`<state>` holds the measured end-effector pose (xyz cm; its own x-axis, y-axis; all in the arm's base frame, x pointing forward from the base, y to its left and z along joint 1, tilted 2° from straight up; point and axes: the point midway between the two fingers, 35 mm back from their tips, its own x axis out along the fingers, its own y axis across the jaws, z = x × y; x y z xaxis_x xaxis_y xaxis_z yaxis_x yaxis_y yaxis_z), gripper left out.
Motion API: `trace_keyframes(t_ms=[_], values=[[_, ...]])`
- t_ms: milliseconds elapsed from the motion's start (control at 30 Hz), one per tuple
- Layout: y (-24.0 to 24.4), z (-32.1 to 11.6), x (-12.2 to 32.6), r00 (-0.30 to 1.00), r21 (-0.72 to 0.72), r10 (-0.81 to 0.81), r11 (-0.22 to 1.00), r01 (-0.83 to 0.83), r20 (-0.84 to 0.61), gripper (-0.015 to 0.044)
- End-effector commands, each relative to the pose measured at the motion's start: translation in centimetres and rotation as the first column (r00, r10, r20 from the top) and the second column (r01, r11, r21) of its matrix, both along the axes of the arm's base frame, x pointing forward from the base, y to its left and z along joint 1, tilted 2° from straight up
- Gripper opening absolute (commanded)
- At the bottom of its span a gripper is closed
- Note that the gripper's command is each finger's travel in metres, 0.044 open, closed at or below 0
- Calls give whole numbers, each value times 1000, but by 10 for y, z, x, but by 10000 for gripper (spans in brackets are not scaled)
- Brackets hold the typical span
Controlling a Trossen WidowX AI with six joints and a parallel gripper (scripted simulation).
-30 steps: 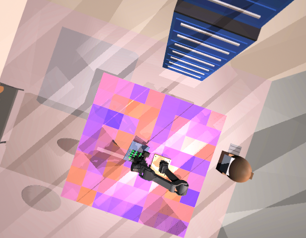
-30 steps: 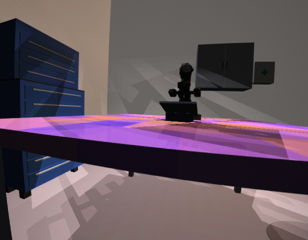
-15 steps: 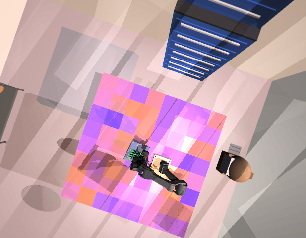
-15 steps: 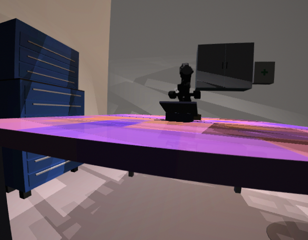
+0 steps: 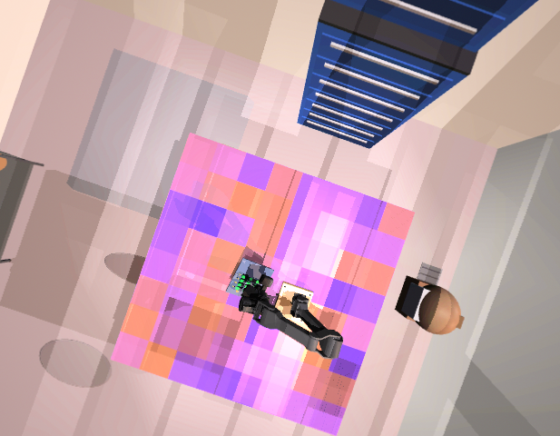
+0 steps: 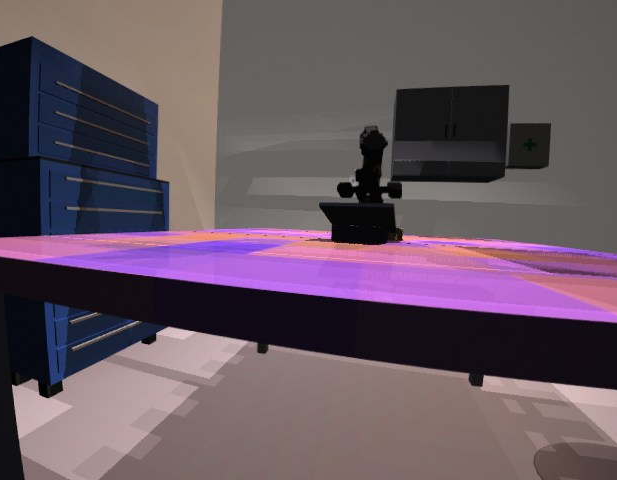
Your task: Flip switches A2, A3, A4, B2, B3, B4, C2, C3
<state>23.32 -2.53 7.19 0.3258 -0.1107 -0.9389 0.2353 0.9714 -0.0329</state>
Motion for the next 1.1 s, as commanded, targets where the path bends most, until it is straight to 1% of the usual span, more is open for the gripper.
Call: trace_keyframes(t_ms=[0,1067], values=[[1,-1,0,1000,4,6,1000,-6,-2,0],[0,-4,1,1000,4,6,1000,-6,-2,0]])
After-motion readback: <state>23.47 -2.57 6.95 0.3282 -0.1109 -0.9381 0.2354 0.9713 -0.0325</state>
